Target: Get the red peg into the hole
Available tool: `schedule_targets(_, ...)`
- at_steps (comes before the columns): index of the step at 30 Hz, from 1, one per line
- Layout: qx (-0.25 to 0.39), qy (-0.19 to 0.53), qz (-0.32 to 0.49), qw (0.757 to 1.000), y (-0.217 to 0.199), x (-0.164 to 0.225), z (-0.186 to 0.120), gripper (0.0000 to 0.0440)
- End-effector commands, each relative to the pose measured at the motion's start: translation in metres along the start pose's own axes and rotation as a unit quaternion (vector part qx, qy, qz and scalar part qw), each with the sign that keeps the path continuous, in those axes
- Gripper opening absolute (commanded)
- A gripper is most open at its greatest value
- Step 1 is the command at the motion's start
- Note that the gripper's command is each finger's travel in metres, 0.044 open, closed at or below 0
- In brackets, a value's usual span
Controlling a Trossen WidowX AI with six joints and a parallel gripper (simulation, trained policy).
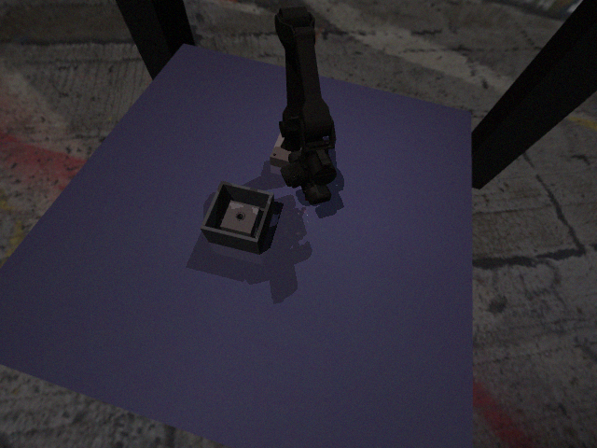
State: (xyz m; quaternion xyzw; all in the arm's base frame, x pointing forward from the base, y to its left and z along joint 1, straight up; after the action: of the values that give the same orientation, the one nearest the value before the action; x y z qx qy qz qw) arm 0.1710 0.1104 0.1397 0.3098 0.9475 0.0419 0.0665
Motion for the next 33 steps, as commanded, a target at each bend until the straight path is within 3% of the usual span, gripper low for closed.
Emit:
schedule_targets(1,-0.005,-0.017,-0.009,1.0,0.002,-0.006,-0.011,0.0005)
schedule_targets(15,-0.012,-0.077,-0.013,0.997,0.01,-0.05,-0.059,0.0)
schedule_targets(33,0.003,-0.113,0.044,0.993,-0.005,-0.119,-0.068,0.0)
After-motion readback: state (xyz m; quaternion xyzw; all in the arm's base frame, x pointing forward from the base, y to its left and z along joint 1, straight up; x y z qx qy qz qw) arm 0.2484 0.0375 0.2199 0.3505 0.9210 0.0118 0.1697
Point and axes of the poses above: the point midway between the two fingers, 35 mm back from their tips, its own z axis out along the fingers, its own y axis across the jaws, x = y × z, the point moved 9 cm from there along -z, back along the fingers, and after that the axes turned 14 degrees about -z, right-handed, at the moved point
